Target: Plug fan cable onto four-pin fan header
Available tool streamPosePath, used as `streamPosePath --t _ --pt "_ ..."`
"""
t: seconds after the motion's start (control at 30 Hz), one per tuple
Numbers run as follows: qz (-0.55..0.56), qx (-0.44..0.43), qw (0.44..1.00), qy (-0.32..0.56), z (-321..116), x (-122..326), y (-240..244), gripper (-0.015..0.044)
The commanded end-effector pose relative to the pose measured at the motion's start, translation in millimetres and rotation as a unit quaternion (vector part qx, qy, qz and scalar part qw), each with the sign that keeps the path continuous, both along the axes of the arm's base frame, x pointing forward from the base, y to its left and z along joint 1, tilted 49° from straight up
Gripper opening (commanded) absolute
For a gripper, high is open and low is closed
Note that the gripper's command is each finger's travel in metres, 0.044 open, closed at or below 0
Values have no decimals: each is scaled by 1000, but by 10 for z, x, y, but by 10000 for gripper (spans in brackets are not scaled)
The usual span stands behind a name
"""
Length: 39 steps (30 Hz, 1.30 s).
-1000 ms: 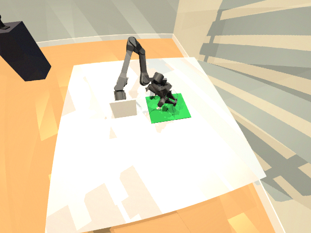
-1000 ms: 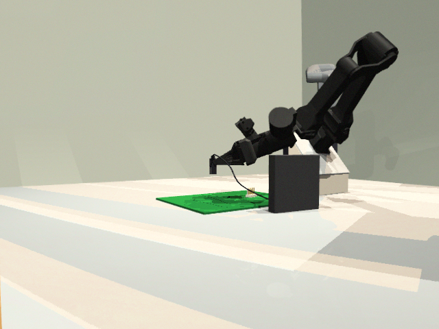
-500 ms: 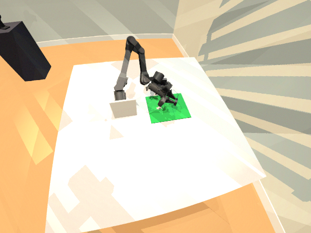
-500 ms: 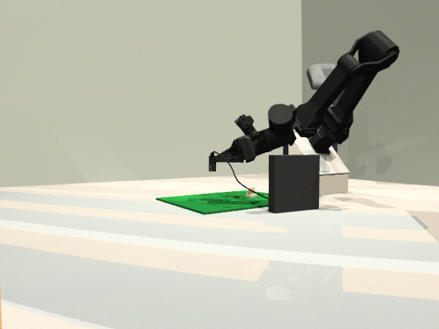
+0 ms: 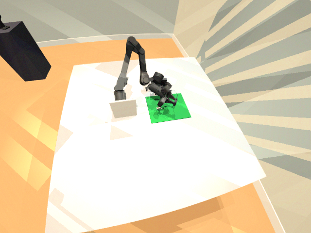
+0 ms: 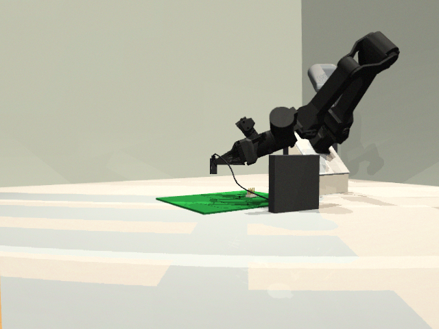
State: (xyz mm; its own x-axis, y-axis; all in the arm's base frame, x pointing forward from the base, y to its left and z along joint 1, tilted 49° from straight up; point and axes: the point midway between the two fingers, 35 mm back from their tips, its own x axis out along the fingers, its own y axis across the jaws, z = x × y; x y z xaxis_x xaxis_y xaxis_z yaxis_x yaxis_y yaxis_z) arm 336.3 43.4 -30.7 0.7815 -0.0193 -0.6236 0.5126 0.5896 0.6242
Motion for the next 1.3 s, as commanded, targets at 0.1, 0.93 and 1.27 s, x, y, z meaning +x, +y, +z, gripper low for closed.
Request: streamPosePath --t 0.1,0.93,1.27 --pt "-2 0 1000 1 -34 -23 48 0" --pt "-2 0 1000 1 -180 -51 221 0" --pt "-2 0 1000 1 -241 -58 290 0"
